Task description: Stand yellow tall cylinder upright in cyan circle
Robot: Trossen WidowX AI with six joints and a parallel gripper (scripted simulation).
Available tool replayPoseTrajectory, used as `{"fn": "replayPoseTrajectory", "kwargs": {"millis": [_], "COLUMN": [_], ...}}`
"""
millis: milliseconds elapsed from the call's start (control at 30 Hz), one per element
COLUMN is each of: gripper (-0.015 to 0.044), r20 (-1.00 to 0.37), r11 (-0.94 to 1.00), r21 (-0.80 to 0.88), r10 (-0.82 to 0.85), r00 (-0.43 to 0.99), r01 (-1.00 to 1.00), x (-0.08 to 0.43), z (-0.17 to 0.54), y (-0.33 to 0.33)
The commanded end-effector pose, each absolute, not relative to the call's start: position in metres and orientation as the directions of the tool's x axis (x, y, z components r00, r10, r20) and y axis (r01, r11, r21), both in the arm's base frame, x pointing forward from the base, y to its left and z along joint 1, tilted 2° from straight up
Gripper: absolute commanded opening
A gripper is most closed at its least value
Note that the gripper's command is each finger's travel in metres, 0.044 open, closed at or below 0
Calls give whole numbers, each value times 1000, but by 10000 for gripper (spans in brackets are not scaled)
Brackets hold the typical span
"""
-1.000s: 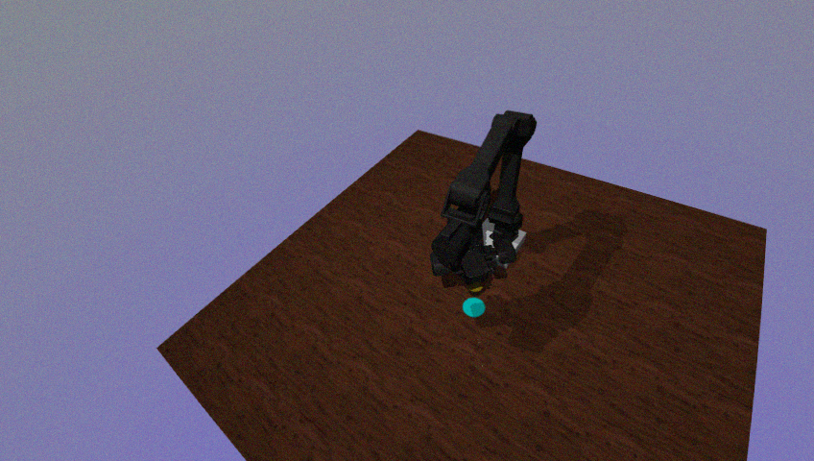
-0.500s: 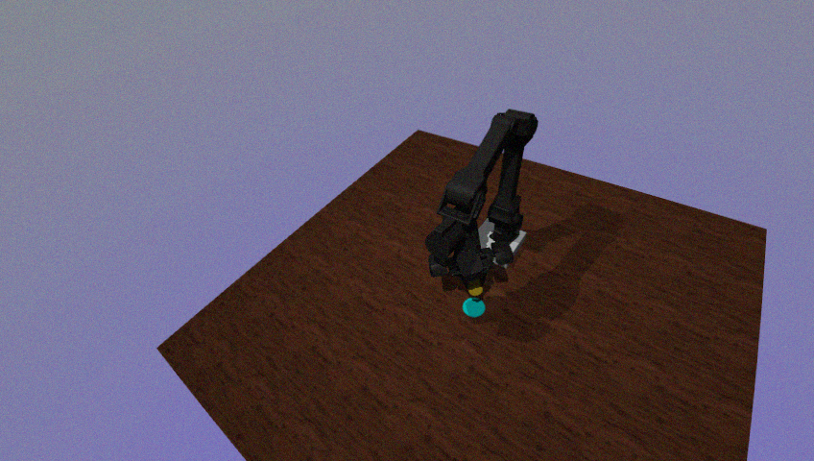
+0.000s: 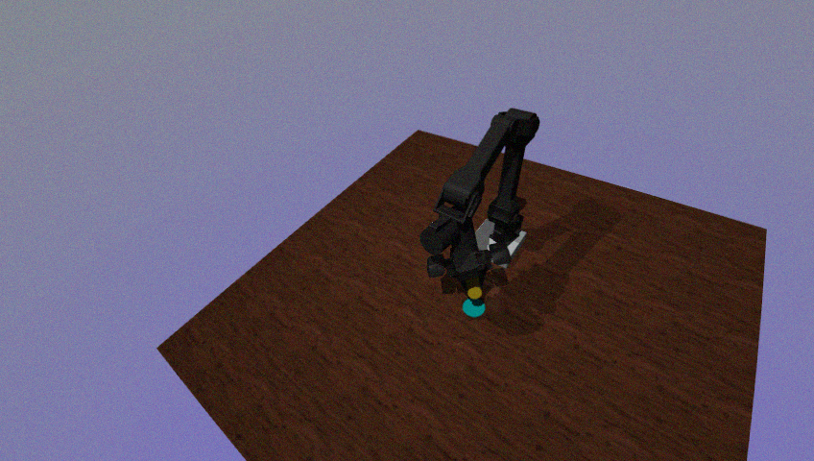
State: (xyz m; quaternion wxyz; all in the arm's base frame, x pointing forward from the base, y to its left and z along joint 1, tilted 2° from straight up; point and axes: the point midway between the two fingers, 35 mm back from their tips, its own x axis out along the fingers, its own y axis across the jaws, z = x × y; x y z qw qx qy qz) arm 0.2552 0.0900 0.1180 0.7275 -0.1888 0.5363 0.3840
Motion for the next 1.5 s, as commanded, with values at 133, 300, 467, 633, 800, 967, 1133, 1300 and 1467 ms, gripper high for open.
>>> {"fn": "replayPoseTrajectory", "kwargs": {"millis": [133, 300, 467, 633, 800, 967, 1133, 1300, 1467], "gripper": [105, 105, 105, 105, 105, 105, 105, 105, 105], "r20": [-902, -885, -867, -848, -828, -807, -785, -763, -739], "r11": [634, 636, 636, 636, 636, 635, 634, 632, 630], "r21": [154, 163, 171, 178, 185, 190, 195, 198, 201], "r10": [404, 432, 459, 486, 511, 535, 558, 580, 600], "r00": [154, 173, 191, 210, 230, 249, 268, 287, 306], "r01": [-757, -755, -752, -750, -749, -749, -749, -749, -750], "x": [256, 258, 259, 260, 261, 262, 263, 263, 264], "z": [115, 115, 114, 113, 113, 112, 112, 112, 112], "y": [90, 89, 89, 88, 88, 87, 86, 85, 84]}}
